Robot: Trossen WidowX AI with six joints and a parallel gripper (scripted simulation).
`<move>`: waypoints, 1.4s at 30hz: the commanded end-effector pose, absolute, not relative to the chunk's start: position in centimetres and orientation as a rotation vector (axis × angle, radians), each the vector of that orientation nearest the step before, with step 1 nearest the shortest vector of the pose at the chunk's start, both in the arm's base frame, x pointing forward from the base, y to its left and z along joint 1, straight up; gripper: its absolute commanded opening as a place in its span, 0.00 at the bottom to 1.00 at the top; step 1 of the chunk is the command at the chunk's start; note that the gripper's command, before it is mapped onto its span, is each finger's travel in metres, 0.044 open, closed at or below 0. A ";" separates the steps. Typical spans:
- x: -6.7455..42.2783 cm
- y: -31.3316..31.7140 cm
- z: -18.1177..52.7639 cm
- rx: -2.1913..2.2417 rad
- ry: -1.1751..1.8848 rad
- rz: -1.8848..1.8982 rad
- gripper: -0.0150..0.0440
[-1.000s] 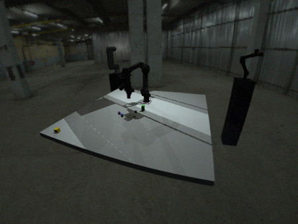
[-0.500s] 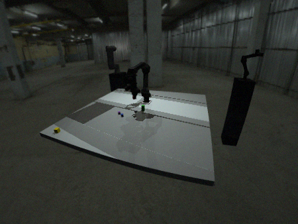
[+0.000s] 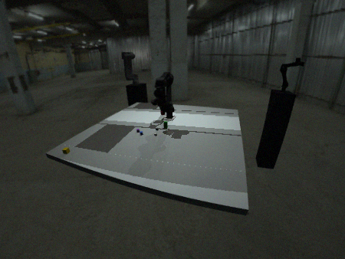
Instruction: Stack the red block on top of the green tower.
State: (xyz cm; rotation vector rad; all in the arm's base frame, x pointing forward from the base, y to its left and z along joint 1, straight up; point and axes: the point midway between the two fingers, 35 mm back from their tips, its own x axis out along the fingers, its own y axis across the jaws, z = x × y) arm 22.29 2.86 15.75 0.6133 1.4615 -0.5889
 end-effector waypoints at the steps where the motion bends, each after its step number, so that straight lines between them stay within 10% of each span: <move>1: 21.7 3.9 15.6 0.612 1.466 -0.595 0.25; 42: 21.8 4.4 9.1 0.612 1.466 -0.595 0.25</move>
